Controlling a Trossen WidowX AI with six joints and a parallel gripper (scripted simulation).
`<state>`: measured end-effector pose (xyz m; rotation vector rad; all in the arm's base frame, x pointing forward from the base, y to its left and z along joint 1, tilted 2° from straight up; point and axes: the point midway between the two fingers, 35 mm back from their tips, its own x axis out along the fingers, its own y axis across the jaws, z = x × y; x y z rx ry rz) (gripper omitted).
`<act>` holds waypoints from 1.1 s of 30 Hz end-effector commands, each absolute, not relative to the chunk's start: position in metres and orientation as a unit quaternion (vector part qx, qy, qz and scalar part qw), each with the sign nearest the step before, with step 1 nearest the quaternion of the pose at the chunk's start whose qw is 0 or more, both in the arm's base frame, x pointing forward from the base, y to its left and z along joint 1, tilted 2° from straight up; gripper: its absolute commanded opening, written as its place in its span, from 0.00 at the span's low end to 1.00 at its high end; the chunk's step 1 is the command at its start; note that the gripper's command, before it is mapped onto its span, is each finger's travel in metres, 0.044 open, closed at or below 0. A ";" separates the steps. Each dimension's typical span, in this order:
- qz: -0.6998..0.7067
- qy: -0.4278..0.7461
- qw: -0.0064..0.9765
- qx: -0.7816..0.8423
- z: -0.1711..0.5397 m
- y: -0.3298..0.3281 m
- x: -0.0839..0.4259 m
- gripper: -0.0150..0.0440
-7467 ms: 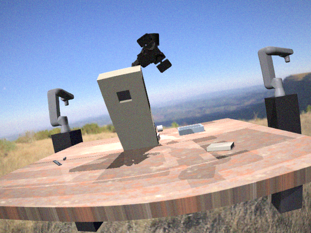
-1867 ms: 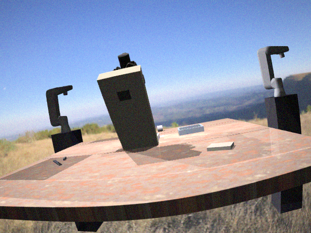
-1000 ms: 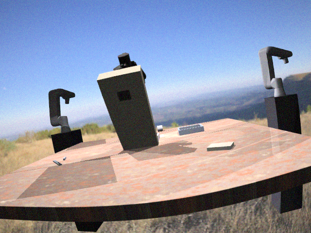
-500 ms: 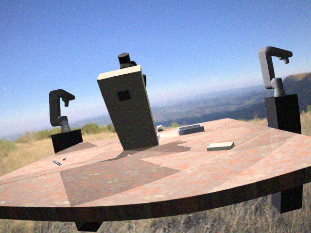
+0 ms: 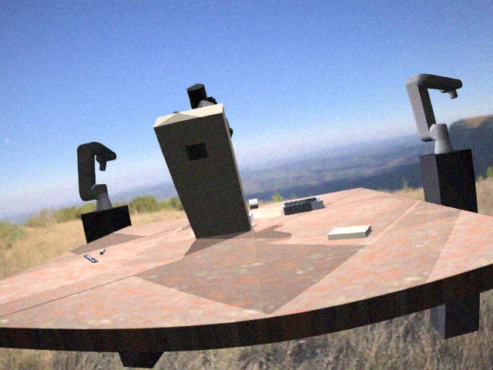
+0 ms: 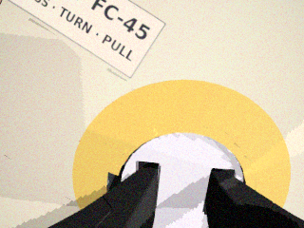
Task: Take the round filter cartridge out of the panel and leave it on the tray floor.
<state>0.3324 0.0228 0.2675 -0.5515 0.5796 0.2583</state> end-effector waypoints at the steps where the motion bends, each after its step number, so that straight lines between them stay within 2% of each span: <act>1: 0.127 0.281 0.910 -0.278 0.273 0.022 0.328 0.25; 11: 0.118 0.287 0.918 -0.247 0.309 0.017 0.275 0.25; 33: 0.118 0.287 0.918 -0.247 0.287 0.016 0.260 0.25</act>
